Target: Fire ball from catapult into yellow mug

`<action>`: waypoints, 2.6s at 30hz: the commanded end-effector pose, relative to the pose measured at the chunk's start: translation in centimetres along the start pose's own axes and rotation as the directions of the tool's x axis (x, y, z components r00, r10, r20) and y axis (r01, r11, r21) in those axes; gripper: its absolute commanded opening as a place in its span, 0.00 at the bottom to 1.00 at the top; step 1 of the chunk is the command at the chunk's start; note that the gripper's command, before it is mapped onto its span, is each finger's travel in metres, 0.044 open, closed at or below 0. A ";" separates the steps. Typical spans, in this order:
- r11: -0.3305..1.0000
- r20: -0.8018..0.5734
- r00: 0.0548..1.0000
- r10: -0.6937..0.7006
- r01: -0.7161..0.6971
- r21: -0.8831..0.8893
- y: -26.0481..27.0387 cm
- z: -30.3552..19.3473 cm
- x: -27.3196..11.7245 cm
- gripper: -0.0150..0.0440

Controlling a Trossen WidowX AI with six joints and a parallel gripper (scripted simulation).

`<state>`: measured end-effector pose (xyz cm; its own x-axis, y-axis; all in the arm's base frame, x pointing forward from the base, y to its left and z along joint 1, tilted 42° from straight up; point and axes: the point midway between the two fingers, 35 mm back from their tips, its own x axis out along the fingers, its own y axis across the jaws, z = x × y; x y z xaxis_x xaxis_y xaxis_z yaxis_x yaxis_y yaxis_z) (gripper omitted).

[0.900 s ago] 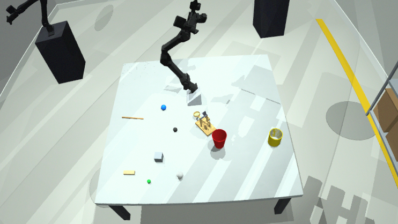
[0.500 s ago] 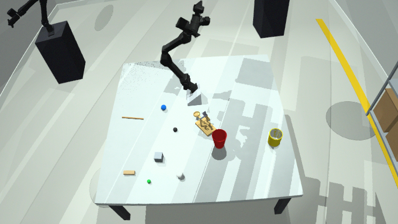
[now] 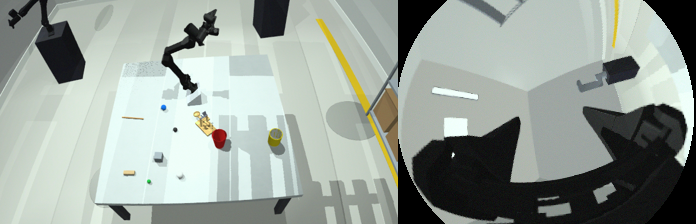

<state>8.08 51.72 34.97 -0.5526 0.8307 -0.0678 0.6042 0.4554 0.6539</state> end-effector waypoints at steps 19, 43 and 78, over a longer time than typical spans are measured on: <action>0.992 0.517 0.854 0.059 0.008 -0.127 -0.3 15.7 -7.2 1.00; 0.928 0.883 0.441 -0.157 0.371 -0.020 -6.3 27.7 -20.2 1.00; 0.270 0.707 -0.214 -0.674 0.820 0.505 -19.9 30.6 -40.6 1.00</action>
<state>36.14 20.87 2.17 0.1444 -0.1821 -0.9726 0.0482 0.9830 -0.1769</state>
